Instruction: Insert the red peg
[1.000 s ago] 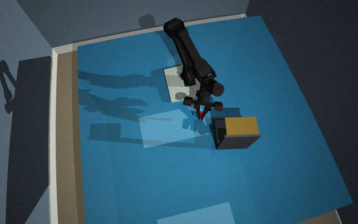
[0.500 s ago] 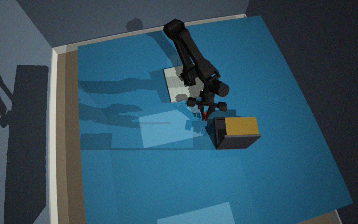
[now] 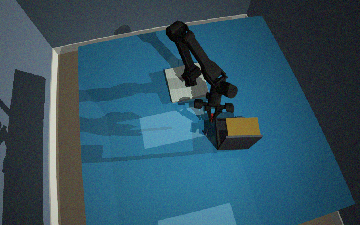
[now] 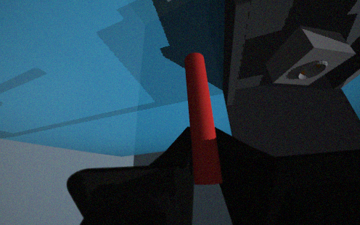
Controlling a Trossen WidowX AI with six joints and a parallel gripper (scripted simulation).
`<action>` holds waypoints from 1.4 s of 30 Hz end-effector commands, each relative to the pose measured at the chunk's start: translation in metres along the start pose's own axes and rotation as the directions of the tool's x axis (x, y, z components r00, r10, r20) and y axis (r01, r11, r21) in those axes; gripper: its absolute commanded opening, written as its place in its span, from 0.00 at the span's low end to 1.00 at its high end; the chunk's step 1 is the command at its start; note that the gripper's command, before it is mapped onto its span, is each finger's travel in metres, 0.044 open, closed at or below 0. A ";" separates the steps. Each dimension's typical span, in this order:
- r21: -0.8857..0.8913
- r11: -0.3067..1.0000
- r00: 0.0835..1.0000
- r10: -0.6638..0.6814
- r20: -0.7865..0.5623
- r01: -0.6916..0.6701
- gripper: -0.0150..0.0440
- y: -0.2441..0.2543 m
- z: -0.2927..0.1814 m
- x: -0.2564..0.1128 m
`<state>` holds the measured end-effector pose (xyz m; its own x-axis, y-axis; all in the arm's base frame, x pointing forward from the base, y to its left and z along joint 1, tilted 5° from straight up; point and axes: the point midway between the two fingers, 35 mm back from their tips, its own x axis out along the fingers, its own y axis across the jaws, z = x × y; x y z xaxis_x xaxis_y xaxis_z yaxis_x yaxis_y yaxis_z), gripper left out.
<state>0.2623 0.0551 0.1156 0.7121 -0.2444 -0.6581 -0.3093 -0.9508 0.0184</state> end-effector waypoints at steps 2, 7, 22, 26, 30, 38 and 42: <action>-0.002 1.000 1.000 -0.005 -0.005 0.005 0.25 -0.011 -0.003 0.000; -0.008 1.000 1.000 -0.012 -0.004 0.012 0.25 -0.021 -0.003 0.000; -0.027 0.999 0.999 -0.033 -0.004 0.033 0.25 -0.052 -0.002 -0.001; -0.033 0.999 0.999 -0.039 -0.005 0.039 0.25 -0.061 -0.001 -0.002; -0.038 0.998 0.999 -0.045 -0.005 0.044 0.25 -0.070 0.001 -0.002; -0.049 0.997 0.998 -0.057 -0.007 0.056 0.25 -0.087 0.005 -0.003; -0.055 0.997 0.998 -0.063 -0.008 0.062 0.25 -0.096 0.007 -0.004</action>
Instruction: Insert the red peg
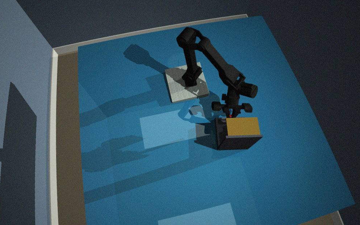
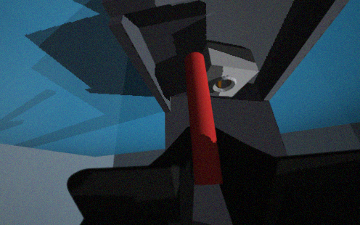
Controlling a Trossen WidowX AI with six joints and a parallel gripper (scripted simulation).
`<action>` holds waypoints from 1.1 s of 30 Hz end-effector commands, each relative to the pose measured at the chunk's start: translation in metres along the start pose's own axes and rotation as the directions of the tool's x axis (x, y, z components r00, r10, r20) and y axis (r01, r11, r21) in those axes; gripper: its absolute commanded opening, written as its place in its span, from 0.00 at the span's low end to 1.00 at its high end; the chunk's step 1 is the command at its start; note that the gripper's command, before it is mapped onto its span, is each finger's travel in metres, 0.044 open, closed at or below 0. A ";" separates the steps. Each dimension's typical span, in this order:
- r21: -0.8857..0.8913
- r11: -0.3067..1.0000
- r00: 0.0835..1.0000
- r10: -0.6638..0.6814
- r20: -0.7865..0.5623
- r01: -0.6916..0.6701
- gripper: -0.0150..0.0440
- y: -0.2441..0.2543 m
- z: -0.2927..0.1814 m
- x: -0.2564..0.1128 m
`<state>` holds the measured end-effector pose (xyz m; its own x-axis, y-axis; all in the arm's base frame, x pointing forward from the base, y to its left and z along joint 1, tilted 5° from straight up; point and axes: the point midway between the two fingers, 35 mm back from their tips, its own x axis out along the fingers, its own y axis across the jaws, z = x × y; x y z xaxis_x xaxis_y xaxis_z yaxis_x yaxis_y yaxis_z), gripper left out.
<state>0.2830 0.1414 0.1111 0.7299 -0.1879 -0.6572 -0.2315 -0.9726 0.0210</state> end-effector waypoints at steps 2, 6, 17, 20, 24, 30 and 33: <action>-0.002 1.000 1.000 -0.006 -0.008 0.006 0.25 -0.012 0.001 0.000; -0.008 1.000 1.000 -0.012 -0.010 0.012 0.25 -0.022 0.003 -0.001; -0.013 1.000 1.000 -0.018 -0.013 0.018 0.25 -0.031 -0.007 0.011; -0.012 1.000 1.000 -0.018 -0.014 0.018 0.25 -0.032 -0.012 0.015; -0.013 1.000 1.000 -0.018 -0.015 0.018 0.25 -0.032 -0.019 0.022; -0.013 1.000 1.000 -0.018 -0.015 0.018 0.25 -0.031 -0.020 0.023; -0.013 1.000 1.000 -0.018 -0.015 0.018 0.25 -0.031 -0.022 0.024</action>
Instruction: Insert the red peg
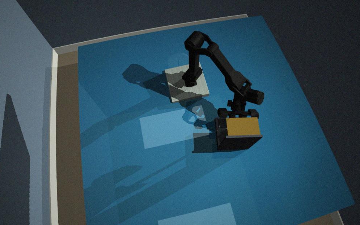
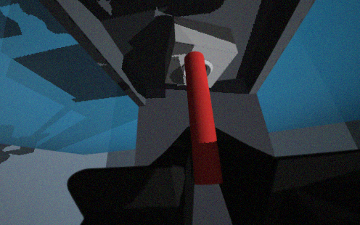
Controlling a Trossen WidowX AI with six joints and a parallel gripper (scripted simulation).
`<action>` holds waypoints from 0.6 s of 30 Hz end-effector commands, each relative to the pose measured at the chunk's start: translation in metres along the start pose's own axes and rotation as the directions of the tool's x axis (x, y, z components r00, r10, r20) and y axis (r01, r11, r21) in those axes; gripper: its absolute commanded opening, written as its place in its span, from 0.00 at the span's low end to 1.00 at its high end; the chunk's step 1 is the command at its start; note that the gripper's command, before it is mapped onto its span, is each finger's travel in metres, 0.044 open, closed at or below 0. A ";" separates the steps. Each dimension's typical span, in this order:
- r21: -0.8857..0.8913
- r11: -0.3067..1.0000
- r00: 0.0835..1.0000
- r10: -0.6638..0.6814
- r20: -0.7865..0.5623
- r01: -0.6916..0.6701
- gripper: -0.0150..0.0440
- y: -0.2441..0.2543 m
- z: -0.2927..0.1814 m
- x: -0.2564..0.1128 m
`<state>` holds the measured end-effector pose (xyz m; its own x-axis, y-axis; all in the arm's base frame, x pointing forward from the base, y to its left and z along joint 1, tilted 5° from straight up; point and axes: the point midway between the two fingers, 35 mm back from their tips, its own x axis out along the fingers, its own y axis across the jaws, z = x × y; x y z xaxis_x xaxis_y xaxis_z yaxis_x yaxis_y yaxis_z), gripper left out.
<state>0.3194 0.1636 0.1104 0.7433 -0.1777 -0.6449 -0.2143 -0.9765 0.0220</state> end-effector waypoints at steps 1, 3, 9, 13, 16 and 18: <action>0.000 1.000 1.000 -0.005 0.001 0.005 0.25 -0.001 -0.002 0.002; 0.000 1.000 1.000 -0.005 0.001 0.005 0.25 -0.001 -0.003 0.003; 0.000 1.000 1.000 -0.005 0.001 0.005 0.25 0.000 -0.006 0.006; 0.000 1.000 1.000 -0.005 0.000 0.005 0.25 0.000 -0.008 0.008; 0.000 1.000 1.000 -0.005 0.000 0.005 0.25 0.000 -0.009 0.009; 0.000 1.000 1.000 -0.005 0.000 0.005 0.25 0.000 -0.010 0.010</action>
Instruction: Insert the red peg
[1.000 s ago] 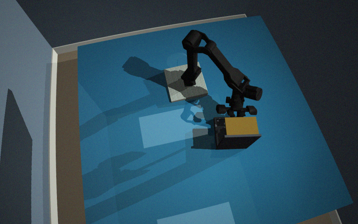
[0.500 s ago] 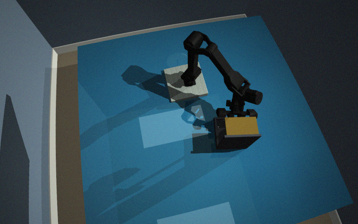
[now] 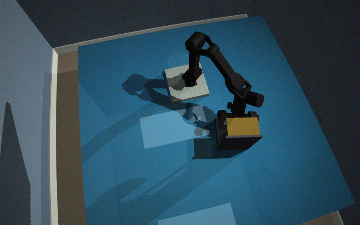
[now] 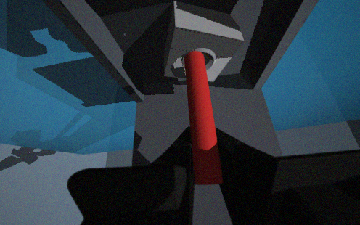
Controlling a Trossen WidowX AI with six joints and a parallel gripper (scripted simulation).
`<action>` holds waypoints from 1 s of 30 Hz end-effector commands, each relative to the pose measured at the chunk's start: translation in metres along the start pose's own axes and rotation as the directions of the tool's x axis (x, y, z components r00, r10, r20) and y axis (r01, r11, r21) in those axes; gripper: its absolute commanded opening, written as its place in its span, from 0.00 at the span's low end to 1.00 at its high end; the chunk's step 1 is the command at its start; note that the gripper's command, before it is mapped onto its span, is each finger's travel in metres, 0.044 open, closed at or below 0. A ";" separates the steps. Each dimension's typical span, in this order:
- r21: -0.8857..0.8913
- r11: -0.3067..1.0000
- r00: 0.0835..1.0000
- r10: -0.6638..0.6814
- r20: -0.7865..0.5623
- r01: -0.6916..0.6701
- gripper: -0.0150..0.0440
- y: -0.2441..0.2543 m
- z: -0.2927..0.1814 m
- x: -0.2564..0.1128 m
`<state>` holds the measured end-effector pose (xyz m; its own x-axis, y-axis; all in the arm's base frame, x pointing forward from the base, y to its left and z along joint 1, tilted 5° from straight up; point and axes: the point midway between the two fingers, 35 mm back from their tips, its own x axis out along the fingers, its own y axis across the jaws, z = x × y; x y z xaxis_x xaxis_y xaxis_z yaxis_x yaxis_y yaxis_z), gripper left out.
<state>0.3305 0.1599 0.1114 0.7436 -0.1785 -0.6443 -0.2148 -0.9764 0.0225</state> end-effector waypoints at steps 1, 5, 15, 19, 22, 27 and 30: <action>0.000 1.000 1.000 -0.006 0.001 0.006 0.25 -0.001 -0.002 0.002; 0.000 1.000 1.000 -0.006 0.001 0.006 0.25 -0.001 -0.004 0.003; 0.000 1.000 1.000 -0.006 0.000 0.006 0.25 -0.002 -0.008 0.008; 0.000 1.000 1.000 -0.006 0.000 0.006 0.25 -0.003 -0.010 0.009; 0.000 1.000 1.000 -0.006 0.000 0.006 0.25 -0.004 -0.011 0.010; 0.000 1.000 1.000 -0.006 0.000 0.006 0.25 -0.005 -0.012 0.011; 0.000 1.000 1.000 -0.006 0.000 0.006 0.25 -0.006 -0.013 0.012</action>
<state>0.3460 0.1598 0.1128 0.7440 -0.1793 -0.6437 -0.2157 -0.9762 0.0226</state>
